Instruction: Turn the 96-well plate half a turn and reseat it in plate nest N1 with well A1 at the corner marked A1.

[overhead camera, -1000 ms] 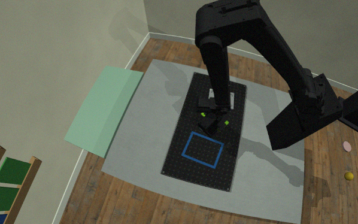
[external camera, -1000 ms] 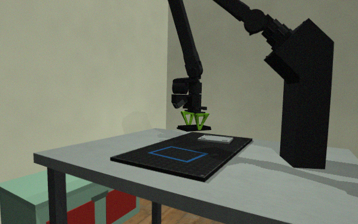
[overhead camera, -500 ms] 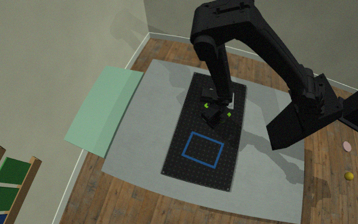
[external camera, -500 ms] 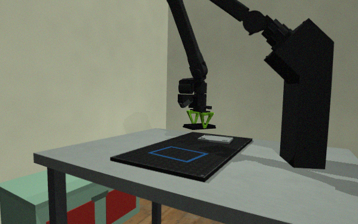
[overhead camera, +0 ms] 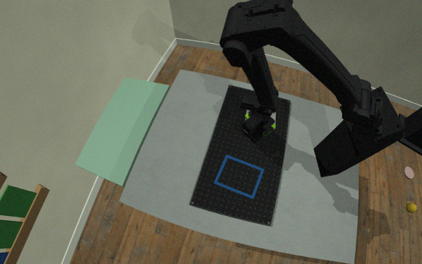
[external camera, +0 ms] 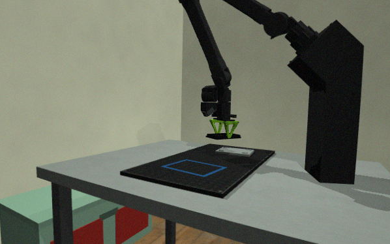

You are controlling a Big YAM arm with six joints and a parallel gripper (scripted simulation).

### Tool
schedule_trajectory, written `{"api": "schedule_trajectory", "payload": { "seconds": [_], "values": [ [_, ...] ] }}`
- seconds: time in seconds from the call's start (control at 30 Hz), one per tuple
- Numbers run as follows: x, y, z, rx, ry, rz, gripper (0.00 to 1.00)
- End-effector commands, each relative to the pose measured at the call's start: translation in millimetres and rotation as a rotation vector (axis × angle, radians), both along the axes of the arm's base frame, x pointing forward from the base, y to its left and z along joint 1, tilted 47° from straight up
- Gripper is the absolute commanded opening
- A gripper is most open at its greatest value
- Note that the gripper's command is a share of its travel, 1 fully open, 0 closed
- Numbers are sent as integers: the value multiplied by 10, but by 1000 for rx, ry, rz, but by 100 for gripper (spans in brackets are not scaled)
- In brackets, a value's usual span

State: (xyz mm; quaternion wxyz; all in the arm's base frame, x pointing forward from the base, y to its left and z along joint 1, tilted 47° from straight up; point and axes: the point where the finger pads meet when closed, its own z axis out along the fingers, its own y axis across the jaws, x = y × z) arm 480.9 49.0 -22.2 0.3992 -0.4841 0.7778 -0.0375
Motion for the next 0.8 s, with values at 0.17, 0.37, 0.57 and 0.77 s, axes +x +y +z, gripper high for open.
{"api": "schedule_trajectory", "payload": {
  "seconds": [0.17, 0.37, 0.57, 0.77],
  "values": [
    [60, -258, -80, -18, -14, 5, 0],
    [56, -449, -161, -17, -3, 4, 0],
    [54, -575, -213, -15, 3, 4, 0],
    [68, -767, -276, -14, 4, 3, 0]
  ]
}}
